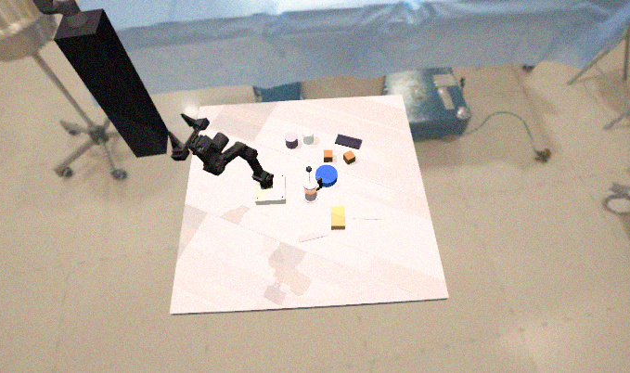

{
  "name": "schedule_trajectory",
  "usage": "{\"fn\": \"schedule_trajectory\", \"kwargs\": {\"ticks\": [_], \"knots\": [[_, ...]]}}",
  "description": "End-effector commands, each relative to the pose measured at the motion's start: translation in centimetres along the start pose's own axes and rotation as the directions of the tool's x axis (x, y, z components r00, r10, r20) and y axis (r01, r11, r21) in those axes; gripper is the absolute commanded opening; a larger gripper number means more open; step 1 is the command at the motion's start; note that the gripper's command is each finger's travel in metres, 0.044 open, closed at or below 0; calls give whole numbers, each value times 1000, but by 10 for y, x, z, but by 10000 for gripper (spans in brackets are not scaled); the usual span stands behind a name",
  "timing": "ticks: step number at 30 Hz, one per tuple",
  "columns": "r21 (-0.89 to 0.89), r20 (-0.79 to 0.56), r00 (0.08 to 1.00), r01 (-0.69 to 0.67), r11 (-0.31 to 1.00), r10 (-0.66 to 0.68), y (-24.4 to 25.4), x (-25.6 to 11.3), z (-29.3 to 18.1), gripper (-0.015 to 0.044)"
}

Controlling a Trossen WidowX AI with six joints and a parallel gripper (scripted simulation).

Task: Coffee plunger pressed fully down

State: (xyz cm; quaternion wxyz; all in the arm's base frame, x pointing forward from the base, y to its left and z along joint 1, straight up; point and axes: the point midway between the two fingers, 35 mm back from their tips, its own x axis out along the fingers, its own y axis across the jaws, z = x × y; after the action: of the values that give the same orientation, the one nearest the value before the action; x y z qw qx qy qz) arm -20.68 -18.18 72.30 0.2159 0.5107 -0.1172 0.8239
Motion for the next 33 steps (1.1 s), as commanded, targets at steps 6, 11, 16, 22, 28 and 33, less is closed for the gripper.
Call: {"fn": "schedule_trajectory", "kwargs": {"ticks": [6,11,16,22,28,33], "knots": [[123,20,990,-141,982,140,14,-12,27,440],[316,98,917,-397,862,387,32,-42,76,440],[483,223,782,-607,631,582,33,-84,122,440],[582,406,535,-776,242,741,17,-149,171,440],[555,595,231,-811,-187,770,-23,-223,206,440],[451,722,-38,-731,-512,691,-72,-287,217,440]]}}
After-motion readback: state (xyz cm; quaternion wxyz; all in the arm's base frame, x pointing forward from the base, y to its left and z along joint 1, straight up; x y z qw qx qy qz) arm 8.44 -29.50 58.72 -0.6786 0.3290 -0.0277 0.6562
